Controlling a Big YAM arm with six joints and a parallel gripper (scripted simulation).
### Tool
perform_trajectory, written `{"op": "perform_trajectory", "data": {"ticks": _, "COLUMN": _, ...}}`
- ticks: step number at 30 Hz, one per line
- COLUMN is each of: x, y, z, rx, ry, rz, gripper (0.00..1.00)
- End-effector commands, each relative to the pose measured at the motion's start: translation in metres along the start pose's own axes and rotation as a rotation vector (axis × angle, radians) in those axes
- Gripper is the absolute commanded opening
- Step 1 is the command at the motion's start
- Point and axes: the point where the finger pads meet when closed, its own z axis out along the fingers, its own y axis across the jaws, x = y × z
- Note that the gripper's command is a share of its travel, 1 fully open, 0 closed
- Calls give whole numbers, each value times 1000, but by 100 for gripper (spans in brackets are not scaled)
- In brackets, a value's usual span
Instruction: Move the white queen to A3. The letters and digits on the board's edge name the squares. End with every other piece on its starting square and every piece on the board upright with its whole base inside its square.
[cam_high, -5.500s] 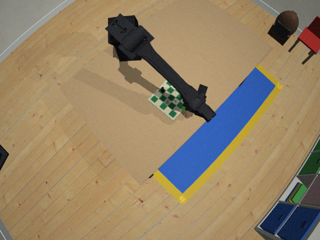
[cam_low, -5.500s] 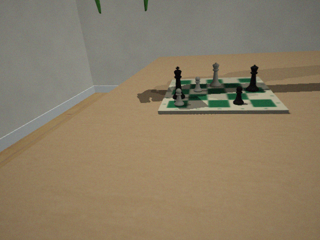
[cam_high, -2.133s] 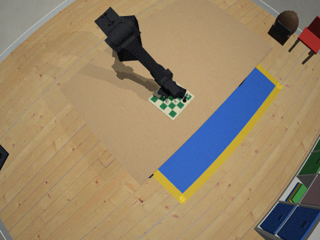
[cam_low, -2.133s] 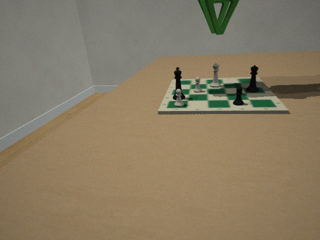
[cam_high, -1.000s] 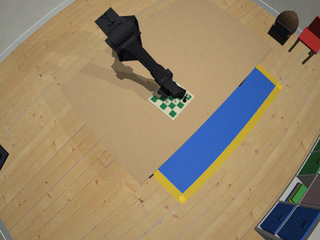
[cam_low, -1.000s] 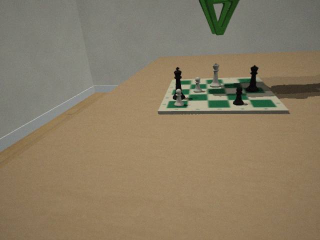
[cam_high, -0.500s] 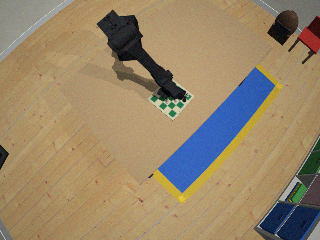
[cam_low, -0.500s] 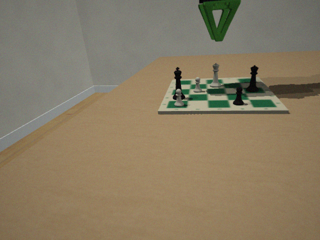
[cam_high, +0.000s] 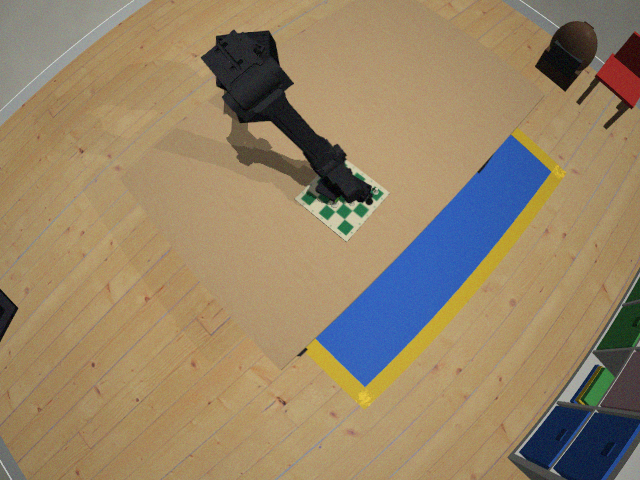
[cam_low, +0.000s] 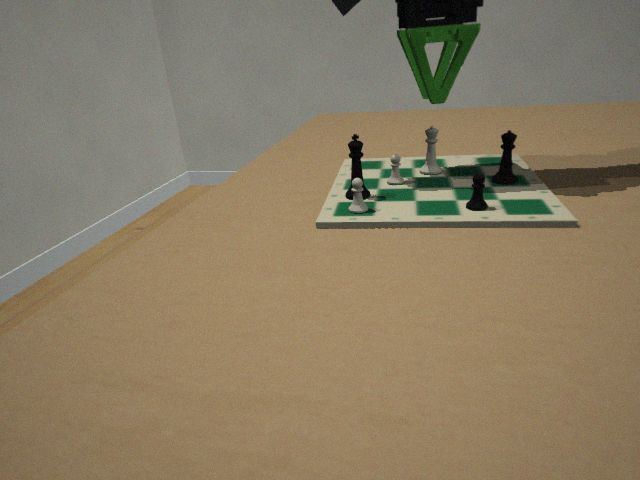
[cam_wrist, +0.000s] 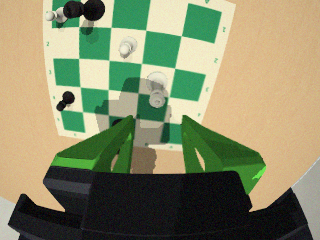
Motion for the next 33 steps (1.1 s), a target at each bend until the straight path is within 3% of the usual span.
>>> {"op": "perform_trajectory", "data": {"ticks": 1, "x": -7, "y": -6, "z": 8, "rx": 7, "ry": -17, "rz": 0, "gripper": 40}}
{"op": "perform_trajectory", "data": {"ticks": 18, "x": -6, "y": -5, "z": 21, "rx": 7, "ry": -15, "rz": 0, "gripper": 40}}
{"op": "perform_trajectory", "data": {"ticks": 33, "x": -8, "y": -6, "z": 20, "rx": 8, "ry": -20, "rz": 1, "gripper": 40}}
